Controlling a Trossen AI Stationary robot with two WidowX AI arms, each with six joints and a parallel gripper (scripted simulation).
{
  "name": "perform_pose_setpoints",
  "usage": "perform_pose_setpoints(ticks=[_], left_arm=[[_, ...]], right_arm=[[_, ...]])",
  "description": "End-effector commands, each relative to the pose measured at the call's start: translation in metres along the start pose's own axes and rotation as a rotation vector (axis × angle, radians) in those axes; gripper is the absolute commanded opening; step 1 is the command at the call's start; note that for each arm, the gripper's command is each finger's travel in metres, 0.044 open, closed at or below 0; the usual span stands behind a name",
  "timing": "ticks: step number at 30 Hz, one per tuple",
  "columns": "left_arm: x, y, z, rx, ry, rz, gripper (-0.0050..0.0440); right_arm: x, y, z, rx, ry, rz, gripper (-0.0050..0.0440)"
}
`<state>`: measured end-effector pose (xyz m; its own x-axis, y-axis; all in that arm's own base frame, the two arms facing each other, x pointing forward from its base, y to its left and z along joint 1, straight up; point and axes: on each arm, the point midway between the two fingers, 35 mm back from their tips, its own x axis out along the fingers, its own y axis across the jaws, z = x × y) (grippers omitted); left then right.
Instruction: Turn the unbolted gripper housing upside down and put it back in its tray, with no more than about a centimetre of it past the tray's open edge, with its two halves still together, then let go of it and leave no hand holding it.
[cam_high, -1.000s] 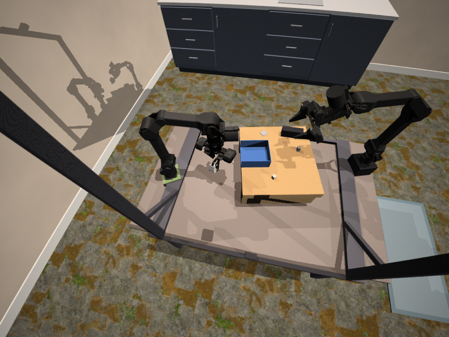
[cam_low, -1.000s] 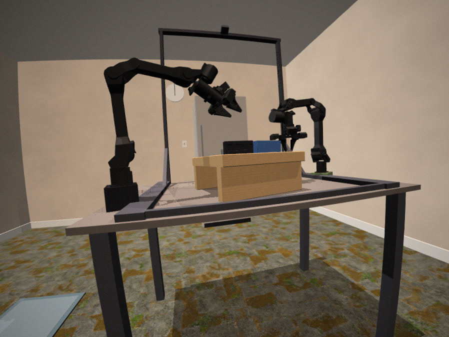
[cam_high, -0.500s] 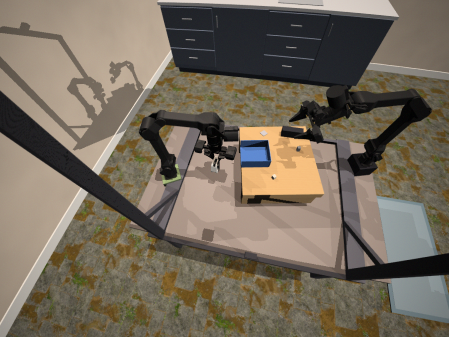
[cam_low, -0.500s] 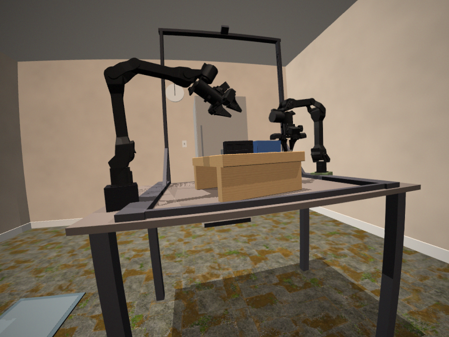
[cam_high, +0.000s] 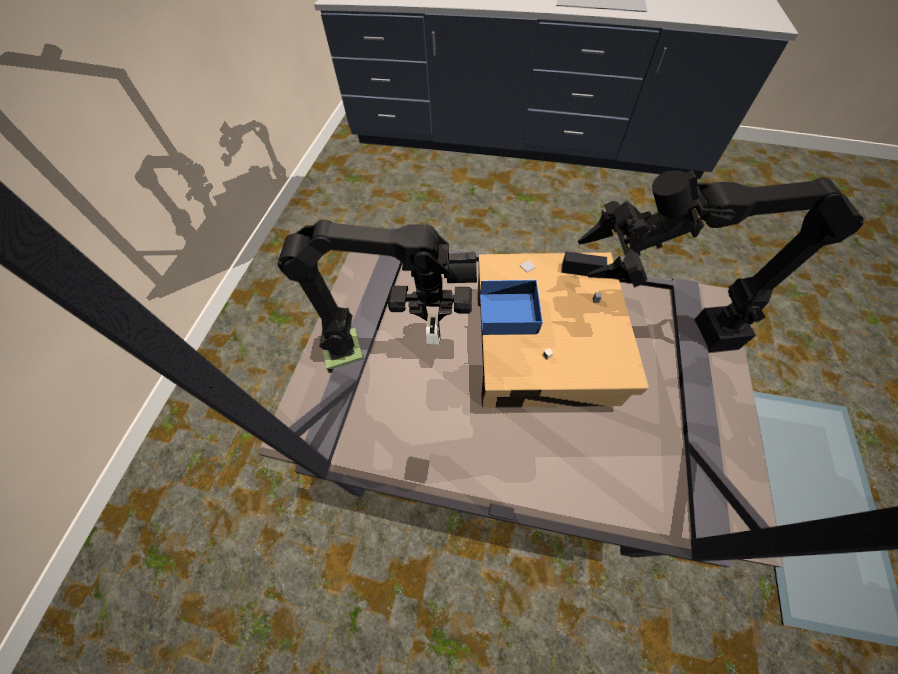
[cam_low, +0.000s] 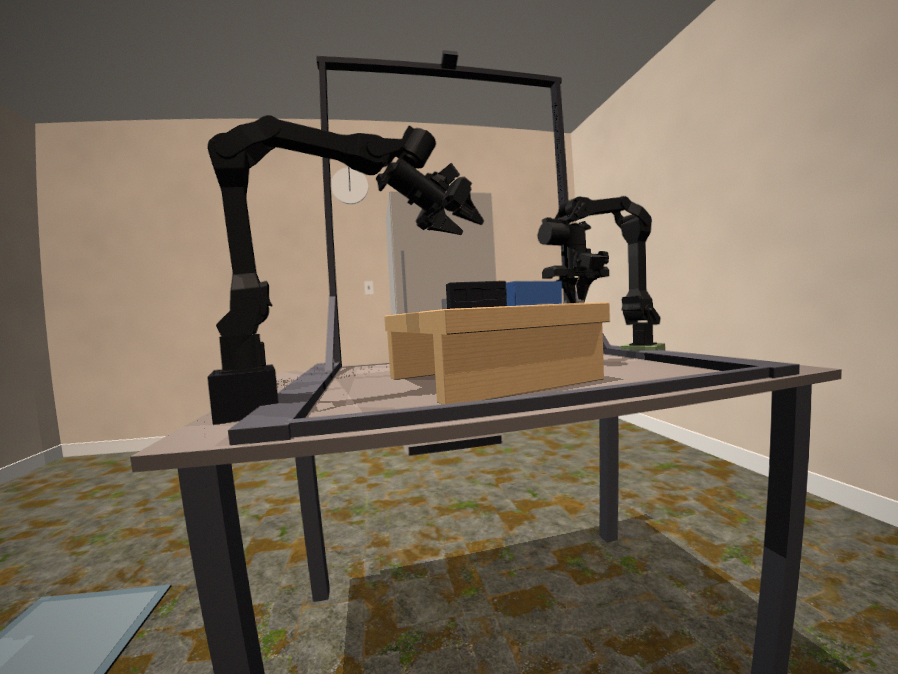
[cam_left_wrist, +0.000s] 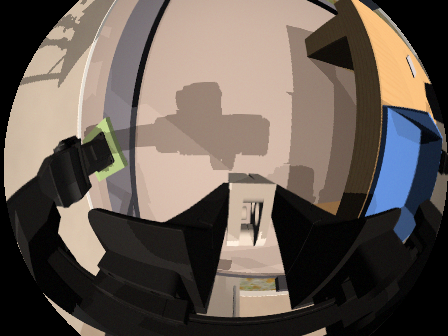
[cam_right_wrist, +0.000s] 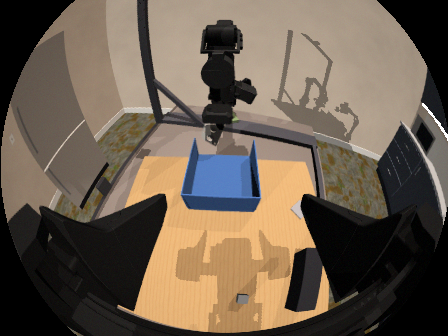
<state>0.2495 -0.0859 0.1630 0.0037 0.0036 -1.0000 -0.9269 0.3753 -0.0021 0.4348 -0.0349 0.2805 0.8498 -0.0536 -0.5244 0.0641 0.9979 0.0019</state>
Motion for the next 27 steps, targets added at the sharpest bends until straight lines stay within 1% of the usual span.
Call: perform_pose_setpoints(ticks=[1, 5, 10, 12, 27], left_arm=[[-0.0050, -0.0001, -0.0009, -0.047, 0.004, -0.018, 0.0111], [-0.0050, 0.0002, -0.0009, -0.047, 0.004, -0.029, 0.0111], [-0.0048, 0.0023, -0.0010, -0.048, 0.002, -0.110, 0.0111], [-0.0048, 0.0023, -0.0010, -0.048, 0.002, -0.110, 0.0111], [-0.0031, 0.0087, -0.0013, -0.048, -0.004, -0.363, 0.0111]], right_arm=[[-0.0080, 0.0005, 0.0090, -0.005, -0.030, 0.004, 0.0440], [-0.0080, 0.0005, 0.0090, -0.005, -0.030, 0.004, 0.0440], [-0.0080, 0.0005, 0.0090, -0.005, -0.030, 0.004, 0.0440], [-0.0080, 0.0005, 0.0090, -0.005, -0.030, 0.004, 0.0440], [-0.0080, 0.0005, 0.0090, -0.005, -0.030, 0.004, 0.0440]])
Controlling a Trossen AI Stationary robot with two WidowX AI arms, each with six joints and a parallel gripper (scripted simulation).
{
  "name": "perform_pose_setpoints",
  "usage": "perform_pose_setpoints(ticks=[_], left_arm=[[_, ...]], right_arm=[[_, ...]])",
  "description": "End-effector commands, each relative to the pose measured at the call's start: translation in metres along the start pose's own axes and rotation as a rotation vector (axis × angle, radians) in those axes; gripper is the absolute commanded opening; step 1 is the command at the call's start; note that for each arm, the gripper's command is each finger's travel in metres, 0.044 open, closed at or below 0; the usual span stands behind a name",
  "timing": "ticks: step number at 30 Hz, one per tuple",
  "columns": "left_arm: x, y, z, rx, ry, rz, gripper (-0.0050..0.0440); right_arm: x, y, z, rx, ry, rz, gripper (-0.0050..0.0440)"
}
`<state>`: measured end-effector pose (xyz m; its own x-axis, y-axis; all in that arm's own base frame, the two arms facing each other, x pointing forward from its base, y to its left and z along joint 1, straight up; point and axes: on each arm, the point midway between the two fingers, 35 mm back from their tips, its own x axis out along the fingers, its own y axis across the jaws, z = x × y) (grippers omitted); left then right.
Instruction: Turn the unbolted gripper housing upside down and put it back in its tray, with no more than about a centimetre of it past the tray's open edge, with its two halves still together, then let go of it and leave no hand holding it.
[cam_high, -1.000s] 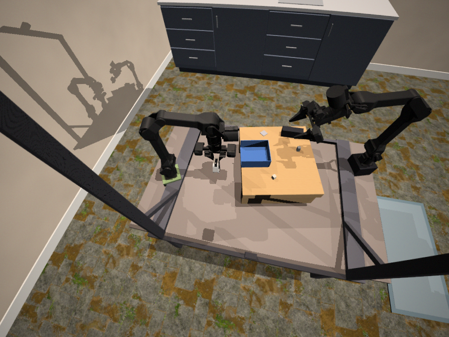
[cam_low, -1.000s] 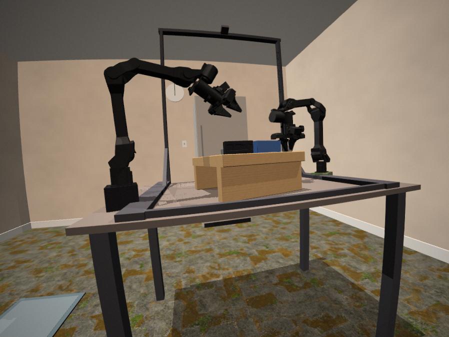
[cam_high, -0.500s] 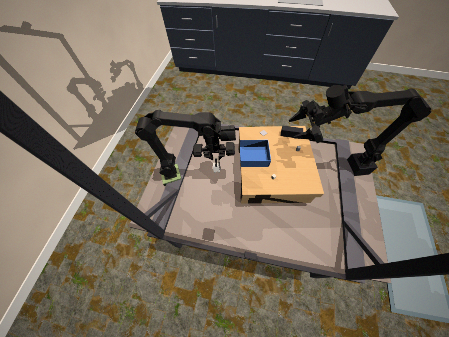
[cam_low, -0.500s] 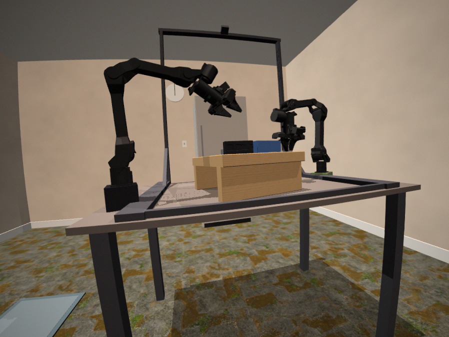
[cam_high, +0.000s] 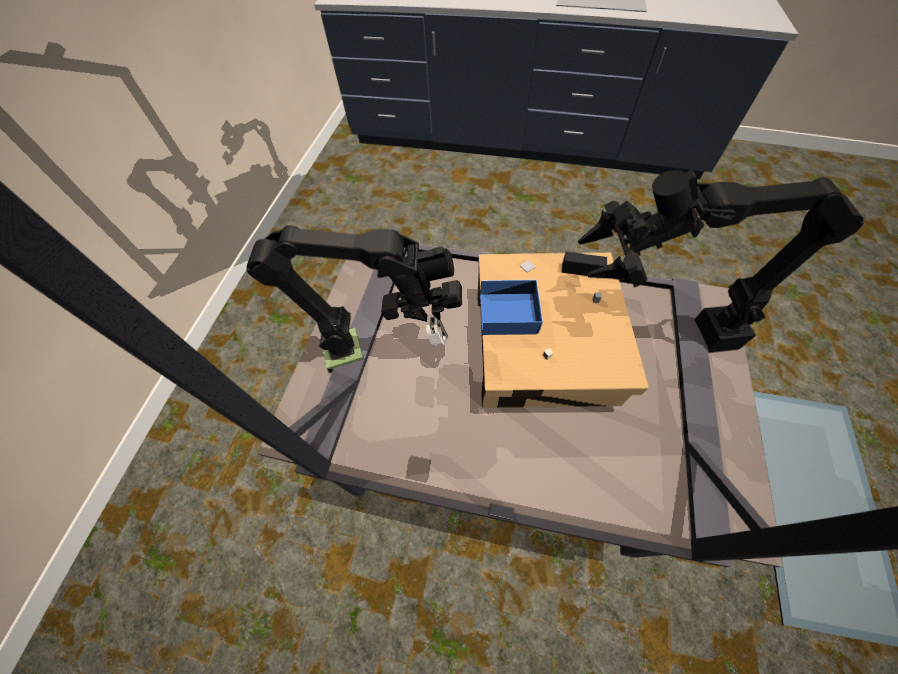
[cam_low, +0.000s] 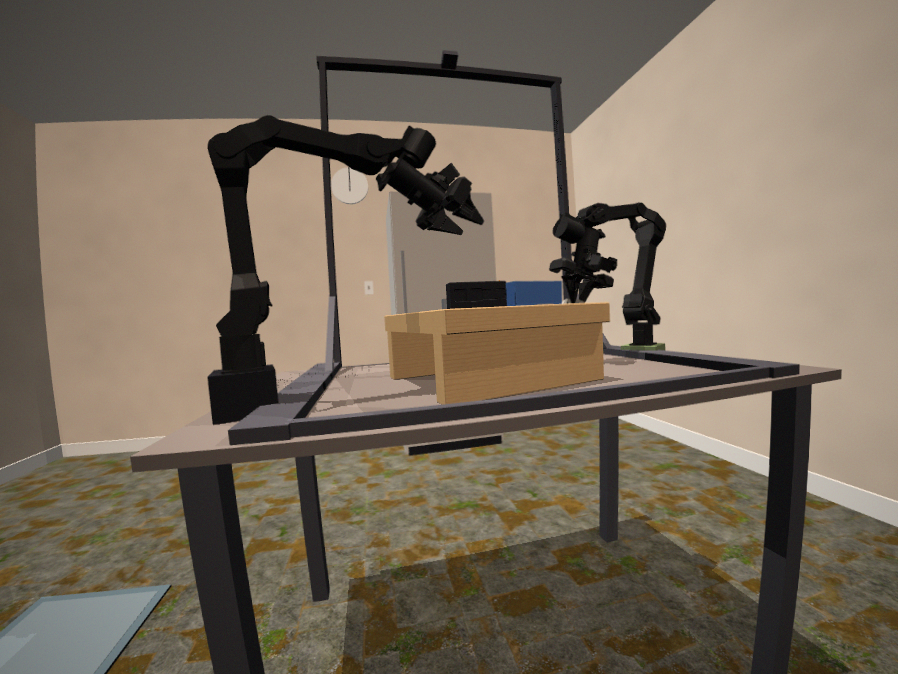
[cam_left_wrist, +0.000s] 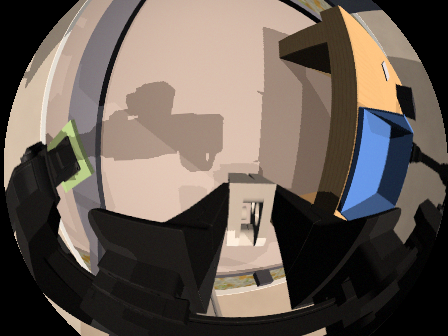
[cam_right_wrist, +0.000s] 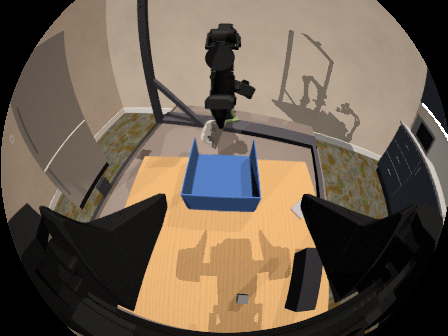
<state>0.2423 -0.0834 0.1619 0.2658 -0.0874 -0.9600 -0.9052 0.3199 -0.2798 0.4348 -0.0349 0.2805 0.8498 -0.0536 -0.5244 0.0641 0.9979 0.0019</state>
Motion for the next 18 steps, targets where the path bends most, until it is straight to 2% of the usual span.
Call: perform_pose_setpoints(ticks=[1, 18], left_arm=[[-0.0043, 0.0000, -0.0008, -0.003, 0.005, -0.082, 0.0111], [-0.0029, 0.0064, -0.0009, -0.003, 0.005, -0.332, 0.0111]], right_arm=[[-0.0080, 0.0005, 0.0090, -0.005, -0.030, 0.004, 0.0440], [-0.0080, 0.0005, 0.0090, -0.005, -0.030, 0.004, 0.0440]])
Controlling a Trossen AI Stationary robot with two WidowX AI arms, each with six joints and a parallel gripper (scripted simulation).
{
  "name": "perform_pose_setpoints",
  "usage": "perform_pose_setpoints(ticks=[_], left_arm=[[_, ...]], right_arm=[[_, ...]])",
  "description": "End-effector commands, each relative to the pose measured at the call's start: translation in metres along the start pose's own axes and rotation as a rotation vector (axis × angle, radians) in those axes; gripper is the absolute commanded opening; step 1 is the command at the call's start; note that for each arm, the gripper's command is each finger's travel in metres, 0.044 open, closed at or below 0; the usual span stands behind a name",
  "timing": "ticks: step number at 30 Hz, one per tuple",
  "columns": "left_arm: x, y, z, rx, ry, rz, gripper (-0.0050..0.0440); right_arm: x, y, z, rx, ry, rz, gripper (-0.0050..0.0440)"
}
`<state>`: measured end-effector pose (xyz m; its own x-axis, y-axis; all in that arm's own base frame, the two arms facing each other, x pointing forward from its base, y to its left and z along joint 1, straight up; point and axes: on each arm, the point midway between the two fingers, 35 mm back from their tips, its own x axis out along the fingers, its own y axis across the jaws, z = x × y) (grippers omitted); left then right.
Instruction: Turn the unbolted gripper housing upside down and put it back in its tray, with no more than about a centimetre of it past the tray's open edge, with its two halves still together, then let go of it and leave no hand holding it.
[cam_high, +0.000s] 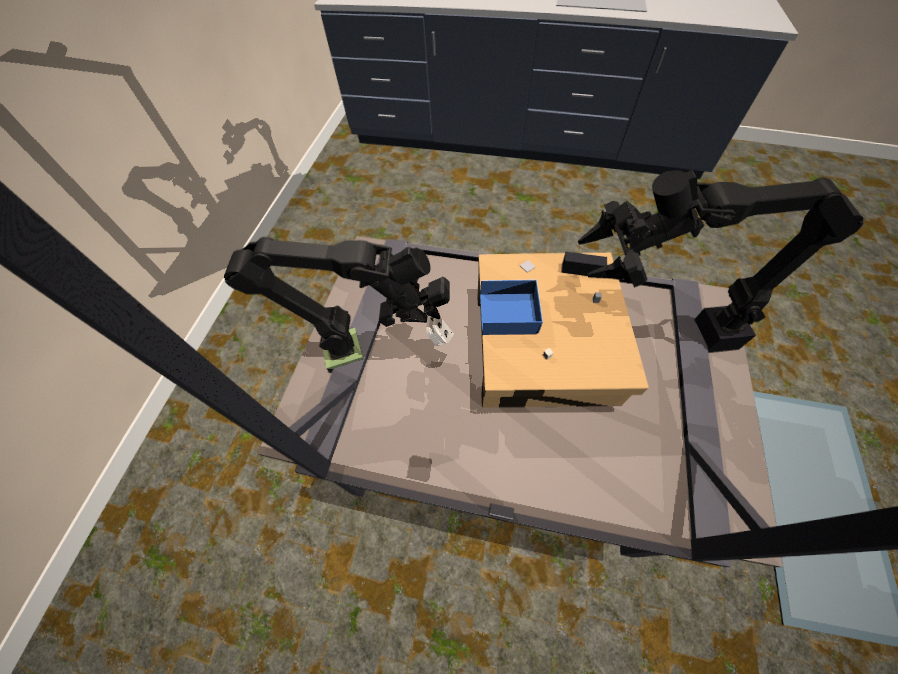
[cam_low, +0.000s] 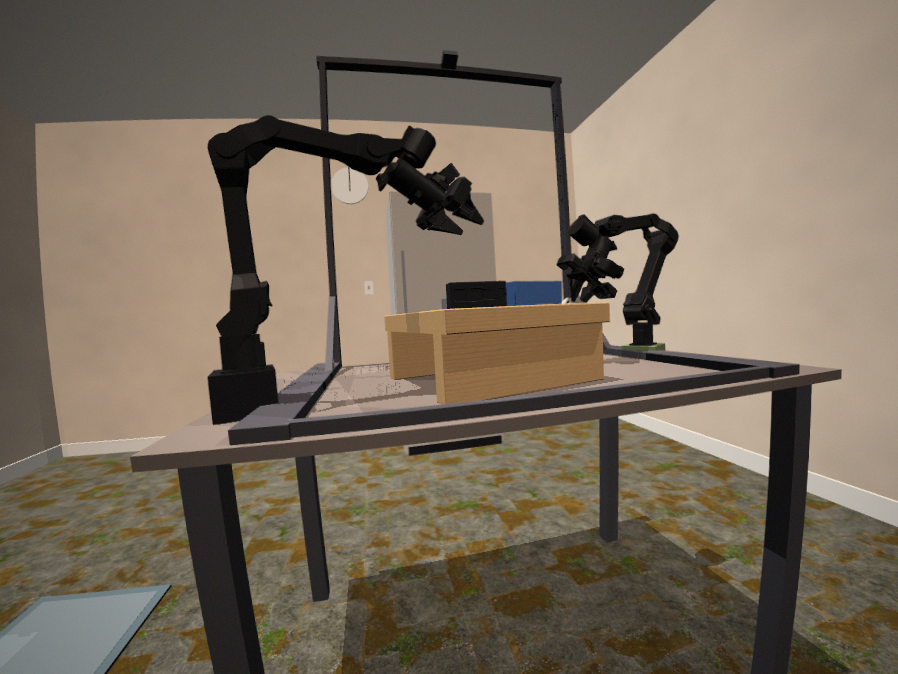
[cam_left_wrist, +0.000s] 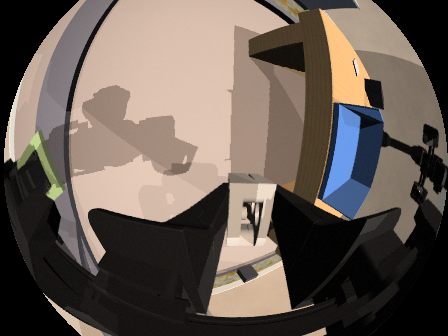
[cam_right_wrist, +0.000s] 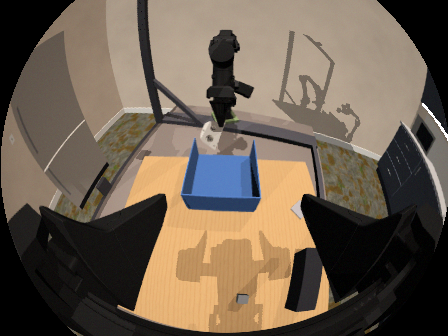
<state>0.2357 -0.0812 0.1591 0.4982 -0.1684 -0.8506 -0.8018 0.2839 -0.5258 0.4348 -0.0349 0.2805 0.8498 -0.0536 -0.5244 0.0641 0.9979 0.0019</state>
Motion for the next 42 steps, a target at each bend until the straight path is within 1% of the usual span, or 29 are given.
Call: perform_pose_setpoints(ticks=[1, 7, 42], left_arm=[[-0.003, -0.002, -0.001, -0.003, 0.006, -0.062, 0.0111], [-0.004, -0.002, -0.001, -0.003, 0.006, -0.073, 0.0111], [-0.031, -0.018, -0.001, -0.003, 0.006, -0.072, 0.0111]], right_arm=[[-0.008, 0.000, 0.009, -0.005, -0.030, 0.004, 0.0440], [-0.008, 0.000, 0.009, -0.005, -0.030, 0.004, 0.0440], [-0.008, 0.000, 0.009, -0.005, -0.030, 0.004, 0.0440]])
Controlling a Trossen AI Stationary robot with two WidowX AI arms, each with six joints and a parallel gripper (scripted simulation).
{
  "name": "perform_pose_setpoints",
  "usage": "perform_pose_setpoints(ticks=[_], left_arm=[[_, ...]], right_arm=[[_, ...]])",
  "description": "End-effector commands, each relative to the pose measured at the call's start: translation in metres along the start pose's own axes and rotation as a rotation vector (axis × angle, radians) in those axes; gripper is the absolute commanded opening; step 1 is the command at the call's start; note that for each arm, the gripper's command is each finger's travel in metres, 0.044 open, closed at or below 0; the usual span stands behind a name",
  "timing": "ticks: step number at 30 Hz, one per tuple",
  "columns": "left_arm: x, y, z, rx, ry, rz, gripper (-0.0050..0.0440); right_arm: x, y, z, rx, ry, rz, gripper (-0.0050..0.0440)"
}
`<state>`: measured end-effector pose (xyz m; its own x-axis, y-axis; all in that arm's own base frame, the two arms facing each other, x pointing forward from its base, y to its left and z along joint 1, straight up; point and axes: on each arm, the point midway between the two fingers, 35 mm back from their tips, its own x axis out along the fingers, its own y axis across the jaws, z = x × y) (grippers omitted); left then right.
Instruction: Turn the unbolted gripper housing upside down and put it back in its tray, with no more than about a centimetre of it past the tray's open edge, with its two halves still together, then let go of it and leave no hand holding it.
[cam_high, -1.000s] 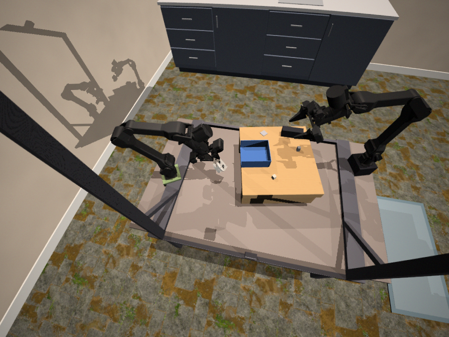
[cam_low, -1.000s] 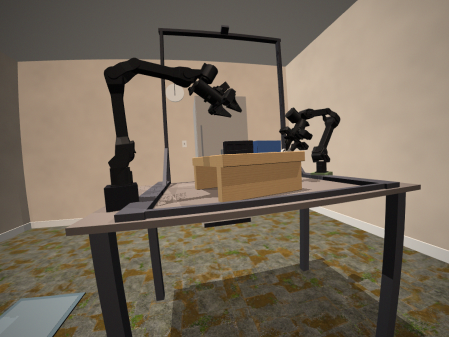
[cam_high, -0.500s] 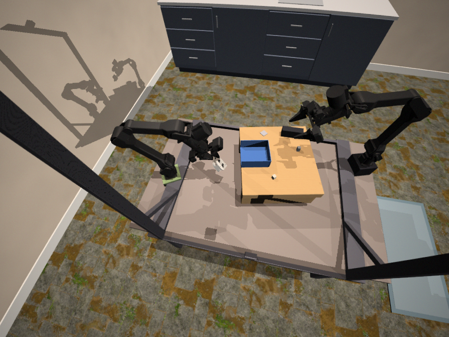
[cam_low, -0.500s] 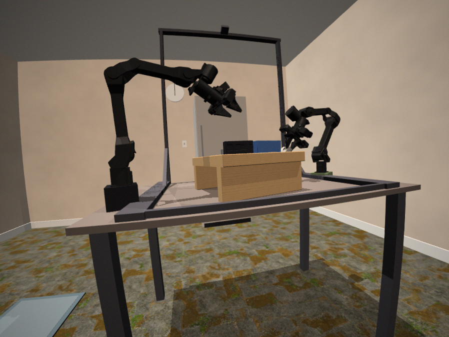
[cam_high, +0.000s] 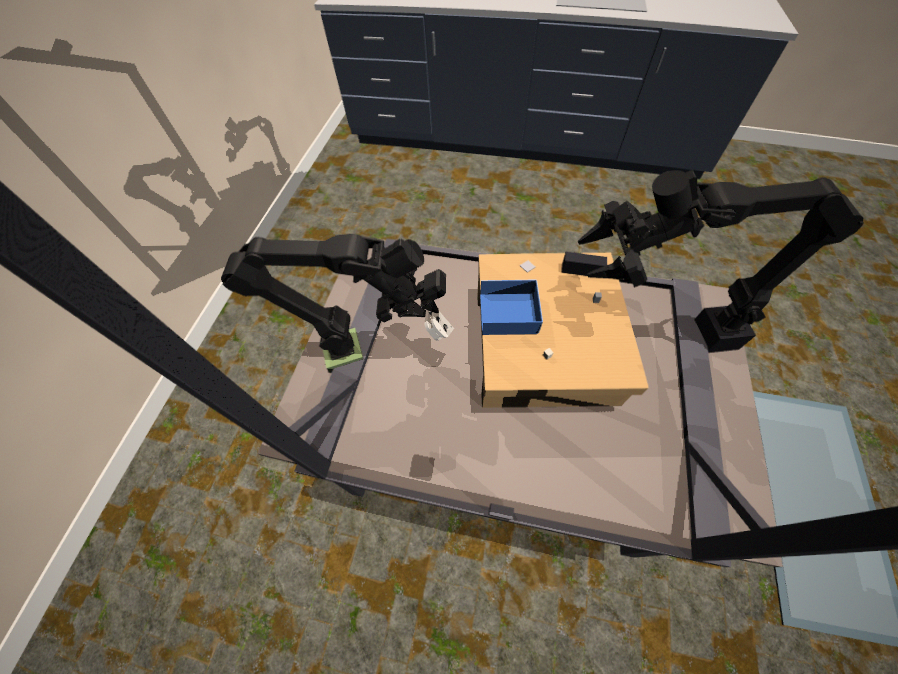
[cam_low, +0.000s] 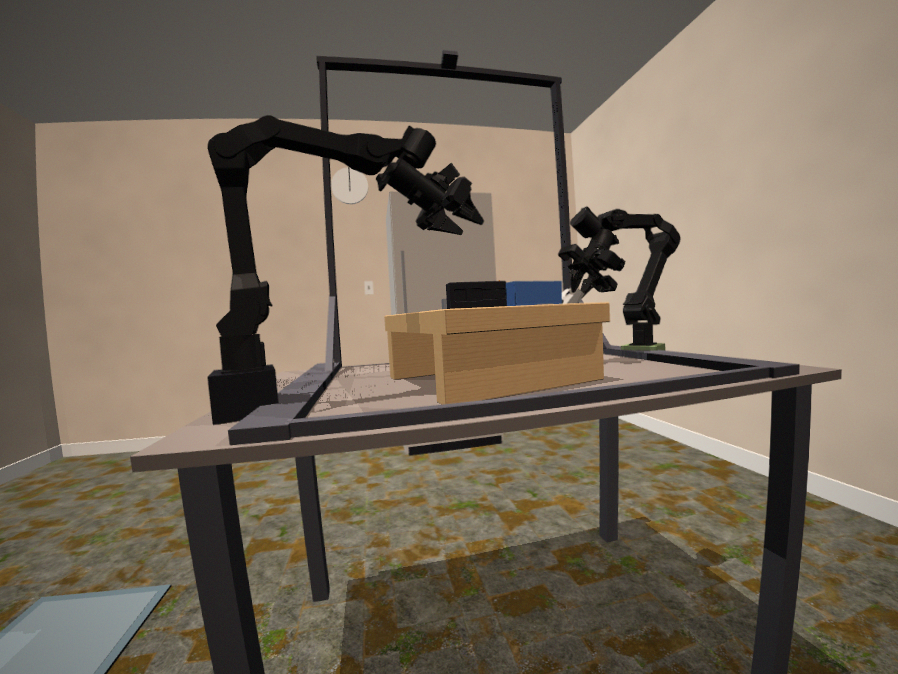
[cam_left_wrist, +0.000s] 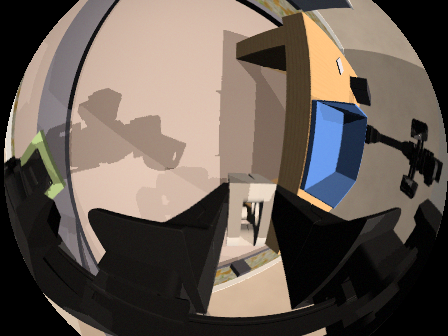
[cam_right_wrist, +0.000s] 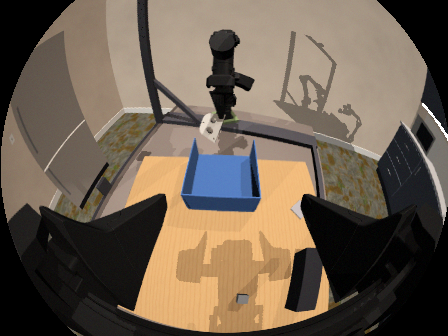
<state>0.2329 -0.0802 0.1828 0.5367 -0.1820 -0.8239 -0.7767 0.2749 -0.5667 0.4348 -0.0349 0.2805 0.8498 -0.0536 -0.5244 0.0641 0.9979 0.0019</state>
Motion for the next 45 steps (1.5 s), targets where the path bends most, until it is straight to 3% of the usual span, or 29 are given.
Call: perform_pose_setpoints(ticks=[1, 45], left_arm=[[-0.009, -0.009, -0.001, -0.002, 0.006, -0.024, 0.0111], [-0.041, -0.030, -0.001, -0.002, 0.006, -0.023, 0.0111]], right_arm=[[-0.008, 0.000, 0.009, -0.005, -0.030, 0.004, 0.0440], [-0.008, 0.000, 0.009, -0.005, -0.030, 0.004, 0.0440]])
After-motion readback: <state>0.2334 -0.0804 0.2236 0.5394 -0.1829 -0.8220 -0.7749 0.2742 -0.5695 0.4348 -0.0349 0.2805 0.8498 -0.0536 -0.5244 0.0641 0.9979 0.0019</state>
